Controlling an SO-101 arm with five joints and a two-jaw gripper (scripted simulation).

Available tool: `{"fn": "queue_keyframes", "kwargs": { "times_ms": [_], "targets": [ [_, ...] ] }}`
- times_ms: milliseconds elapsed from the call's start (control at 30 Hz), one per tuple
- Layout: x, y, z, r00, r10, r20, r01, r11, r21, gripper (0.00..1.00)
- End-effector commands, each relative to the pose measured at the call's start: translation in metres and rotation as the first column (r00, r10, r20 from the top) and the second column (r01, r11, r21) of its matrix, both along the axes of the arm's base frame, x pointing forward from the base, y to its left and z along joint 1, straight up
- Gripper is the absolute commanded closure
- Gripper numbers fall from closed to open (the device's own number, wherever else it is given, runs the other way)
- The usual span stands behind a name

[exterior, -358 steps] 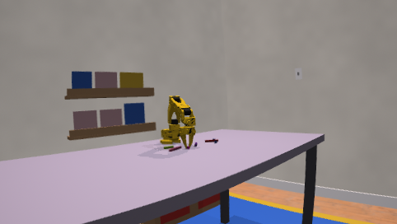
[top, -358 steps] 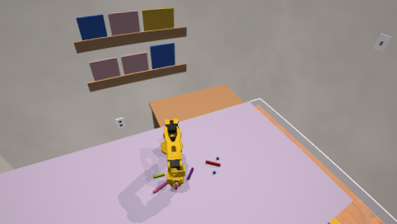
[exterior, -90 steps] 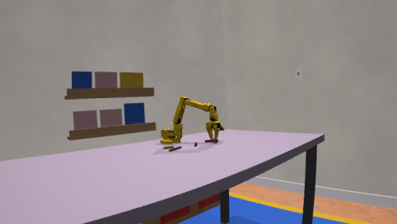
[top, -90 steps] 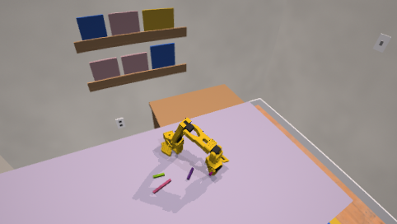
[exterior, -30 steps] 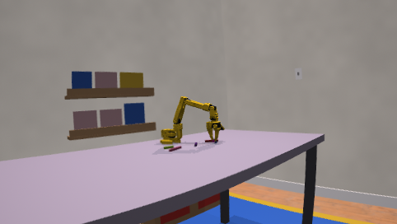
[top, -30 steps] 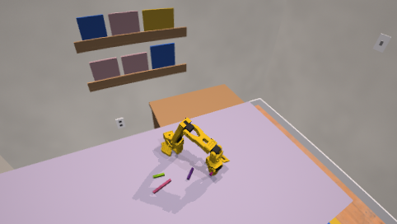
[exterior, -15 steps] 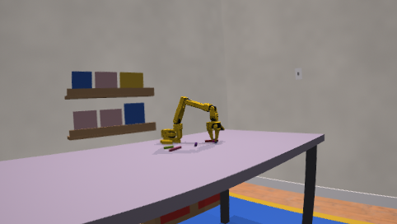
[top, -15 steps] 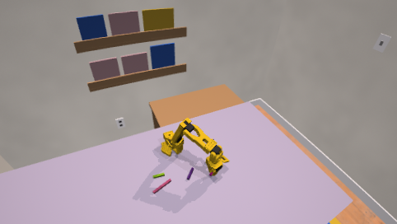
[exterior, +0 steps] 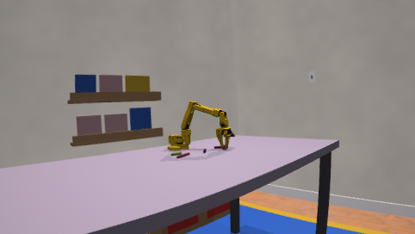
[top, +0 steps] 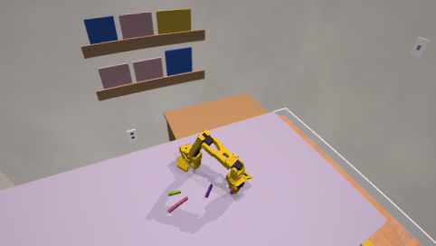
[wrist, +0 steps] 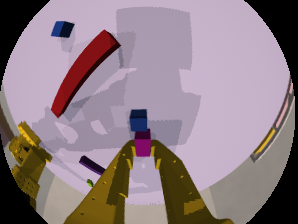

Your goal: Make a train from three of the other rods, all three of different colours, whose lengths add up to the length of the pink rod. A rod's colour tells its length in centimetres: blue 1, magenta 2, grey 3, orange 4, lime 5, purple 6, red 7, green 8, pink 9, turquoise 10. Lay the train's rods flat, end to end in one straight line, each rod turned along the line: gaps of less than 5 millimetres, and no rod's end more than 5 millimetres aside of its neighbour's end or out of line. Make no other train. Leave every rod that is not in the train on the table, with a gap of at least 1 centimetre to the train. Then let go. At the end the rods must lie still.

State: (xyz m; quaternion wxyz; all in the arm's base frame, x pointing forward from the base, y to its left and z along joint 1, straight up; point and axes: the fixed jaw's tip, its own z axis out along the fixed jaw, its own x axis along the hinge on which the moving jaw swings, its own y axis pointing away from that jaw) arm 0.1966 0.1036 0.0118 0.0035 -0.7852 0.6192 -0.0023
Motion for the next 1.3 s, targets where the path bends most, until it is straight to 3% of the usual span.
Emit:
{"fn": "queue_keyframes", "kwargs": {
  "times_ms": [0,1267],
  "targets": [
    [0.0121,0.0083,0.0176,0.995,-0.004,0.103,-0.002,0.998,0.056,1.00],
    [0.0121,0.0083,0.0176,0.995,-0.004,0.103,-0.002,0.998,0.056,0.94]
  ]
}}
